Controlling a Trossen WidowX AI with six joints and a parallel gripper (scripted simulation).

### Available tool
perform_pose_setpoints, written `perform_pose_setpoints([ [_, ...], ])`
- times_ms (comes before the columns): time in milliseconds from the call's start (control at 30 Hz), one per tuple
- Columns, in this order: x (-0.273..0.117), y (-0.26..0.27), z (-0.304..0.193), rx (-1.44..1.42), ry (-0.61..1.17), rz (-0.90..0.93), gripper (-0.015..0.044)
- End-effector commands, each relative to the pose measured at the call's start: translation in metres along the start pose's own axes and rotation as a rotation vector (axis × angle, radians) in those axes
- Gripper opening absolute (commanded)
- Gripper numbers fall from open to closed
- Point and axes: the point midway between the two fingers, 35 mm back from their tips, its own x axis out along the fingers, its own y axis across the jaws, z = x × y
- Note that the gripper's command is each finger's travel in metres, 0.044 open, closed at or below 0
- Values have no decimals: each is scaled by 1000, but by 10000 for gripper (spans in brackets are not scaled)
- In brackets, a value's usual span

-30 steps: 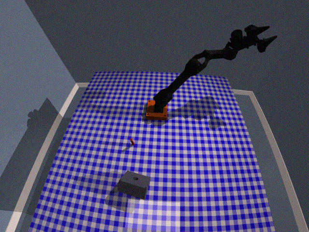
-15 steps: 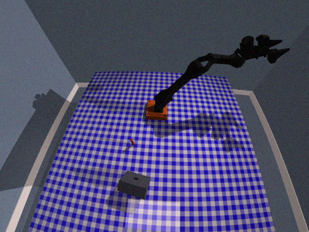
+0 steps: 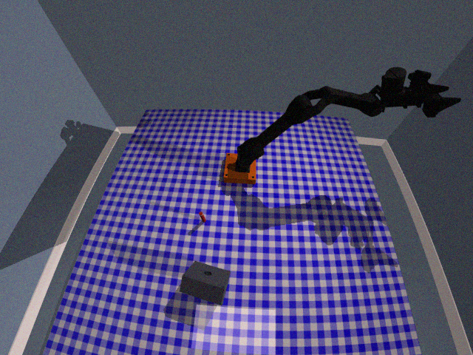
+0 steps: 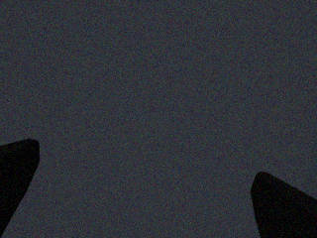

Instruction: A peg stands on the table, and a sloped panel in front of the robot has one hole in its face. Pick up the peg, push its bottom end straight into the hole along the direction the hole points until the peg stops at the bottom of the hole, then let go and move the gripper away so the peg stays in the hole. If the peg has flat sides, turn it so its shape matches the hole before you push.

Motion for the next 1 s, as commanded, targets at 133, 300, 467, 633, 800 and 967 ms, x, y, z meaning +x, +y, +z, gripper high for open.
perform_pose_setpoints([
  [133, 9, -43, -21, -79, 70, -36, 440],
  [300, 13, -75, -39, -131, 128, -65, 440],
  [467, 14, -108, -56, -180, 188, -95, 440],
  [633, 13, -143, -73, -223, 249, -127, 440],
  [800, 9, -178, -87, -253, 311, -164, 440],
  [967, 3, -213, -100, -282, 374, -201, 440],
])
